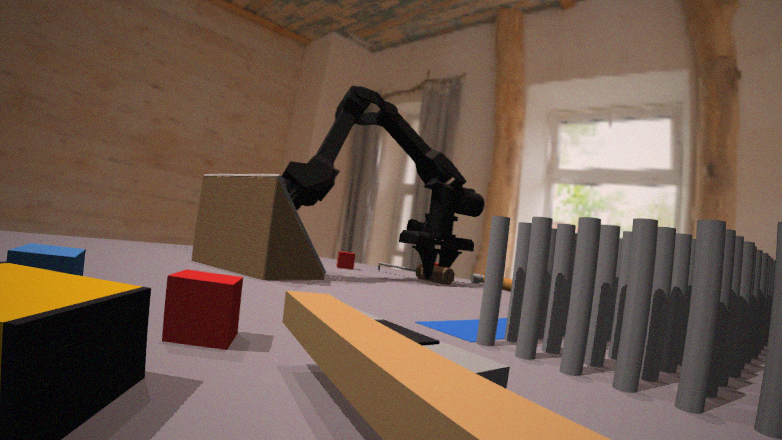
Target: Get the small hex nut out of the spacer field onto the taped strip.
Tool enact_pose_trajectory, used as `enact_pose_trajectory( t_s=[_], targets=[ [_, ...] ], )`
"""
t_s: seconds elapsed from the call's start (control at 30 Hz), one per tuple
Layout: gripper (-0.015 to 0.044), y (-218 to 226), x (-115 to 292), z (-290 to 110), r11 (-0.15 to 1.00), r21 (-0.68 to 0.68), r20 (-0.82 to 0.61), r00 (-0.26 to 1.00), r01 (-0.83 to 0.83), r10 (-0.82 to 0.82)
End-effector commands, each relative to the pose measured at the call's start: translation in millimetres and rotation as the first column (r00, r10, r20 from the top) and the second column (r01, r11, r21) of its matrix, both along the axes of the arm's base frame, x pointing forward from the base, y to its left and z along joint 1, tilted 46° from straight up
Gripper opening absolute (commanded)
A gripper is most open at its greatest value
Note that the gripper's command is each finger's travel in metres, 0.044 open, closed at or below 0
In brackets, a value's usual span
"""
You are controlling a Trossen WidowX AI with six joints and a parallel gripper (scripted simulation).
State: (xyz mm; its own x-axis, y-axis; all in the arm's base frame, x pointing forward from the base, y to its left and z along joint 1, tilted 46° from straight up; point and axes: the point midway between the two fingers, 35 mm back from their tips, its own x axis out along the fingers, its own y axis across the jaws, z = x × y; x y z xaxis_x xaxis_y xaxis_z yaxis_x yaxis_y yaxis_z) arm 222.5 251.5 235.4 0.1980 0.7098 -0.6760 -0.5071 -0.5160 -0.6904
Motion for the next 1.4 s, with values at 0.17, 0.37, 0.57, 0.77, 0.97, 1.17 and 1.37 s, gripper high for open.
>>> enact_pose_trajectory(
  t_s=[0.17,0.37,0.57,0.77,0.97,1.17,1.37],
  targets=[
    [0.0,5,1,-6,1.0,0.0,-0.004,1.0,0.003,-0.003],
    [0.0131,3,1,-3,1.0,0.002,0.001,1.0,0.0,0.0],
    [0.0289,3,1,-3,1.0,0.002,0.001,1.0,0.0,0.0],
    [0.044,3,1,-3,1.0,0.002,0.001,1.0,0.0,0.0],
    [0.044,-44,-12,42,1.0,-0.002,0.002,1.0,0.0,0.0],
    [0.044,-46,-13,43,1.0,-0.002,0.002,1.0,0.0,0.0],
    [0.044,-46,-13,43,1.0,-0.002,0.002,1.0,0.0,0.0]
  ],
)
